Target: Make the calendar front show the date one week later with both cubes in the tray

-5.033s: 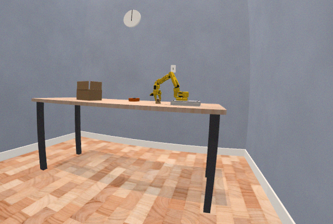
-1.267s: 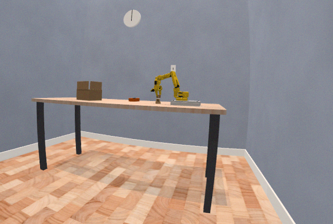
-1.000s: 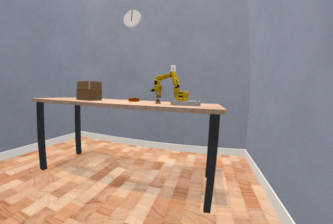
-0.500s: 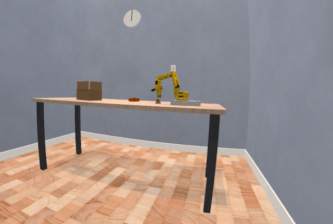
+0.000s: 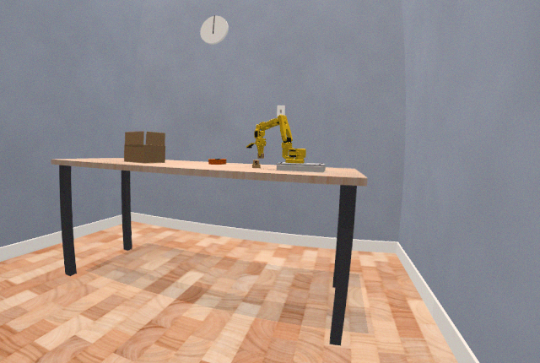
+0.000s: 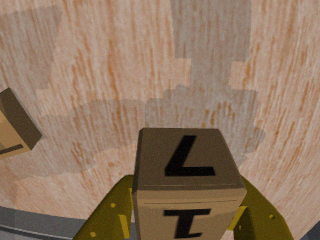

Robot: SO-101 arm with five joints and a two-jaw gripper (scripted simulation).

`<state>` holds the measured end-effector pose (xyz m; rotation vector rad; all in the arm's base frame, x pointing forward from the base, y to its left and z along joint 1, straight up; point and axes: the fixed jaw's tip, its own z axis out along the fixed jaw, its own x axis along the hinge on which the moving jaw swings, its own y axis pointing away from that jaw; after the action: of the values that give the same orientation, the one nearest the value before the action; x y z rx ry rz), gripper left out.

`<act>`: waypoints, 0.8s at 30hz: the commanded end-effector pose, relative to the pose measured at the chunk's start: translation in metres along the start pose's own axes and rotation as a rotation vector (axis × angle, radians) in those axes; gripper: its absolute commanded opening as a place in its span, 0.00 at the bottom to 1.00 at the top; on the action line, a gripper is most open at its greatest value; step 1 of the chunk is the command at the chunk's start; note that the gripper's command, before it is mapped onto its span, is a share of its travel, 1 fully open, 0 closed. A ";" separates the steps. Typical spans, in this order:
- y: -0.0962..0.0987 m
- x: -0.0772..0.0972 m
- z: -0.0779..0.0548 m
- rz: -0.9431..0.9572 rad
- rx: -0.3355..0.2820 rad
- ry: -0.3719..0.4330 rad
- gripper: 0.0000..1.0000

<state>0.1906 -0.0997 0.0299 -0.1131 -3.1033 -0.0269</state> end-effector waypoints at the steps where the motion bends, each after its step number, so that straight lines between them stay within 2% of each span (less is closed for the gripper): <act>1: -0.006 0.004 -0.002 -0.097 0.008 -0.018 0.00; 11: -0.022 0.020 -0.001 -0.395 0.009 -0.019 0.00; 13: -0.022 0.020 -0.001 -0.395 0.009 -0.019 0.00; 24: -0.039 0.041 0.001 -0.762 0.012 -0.019 0.00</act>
<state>0.1523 -0.1307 0.0286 0.8918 -2.9860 -0.0569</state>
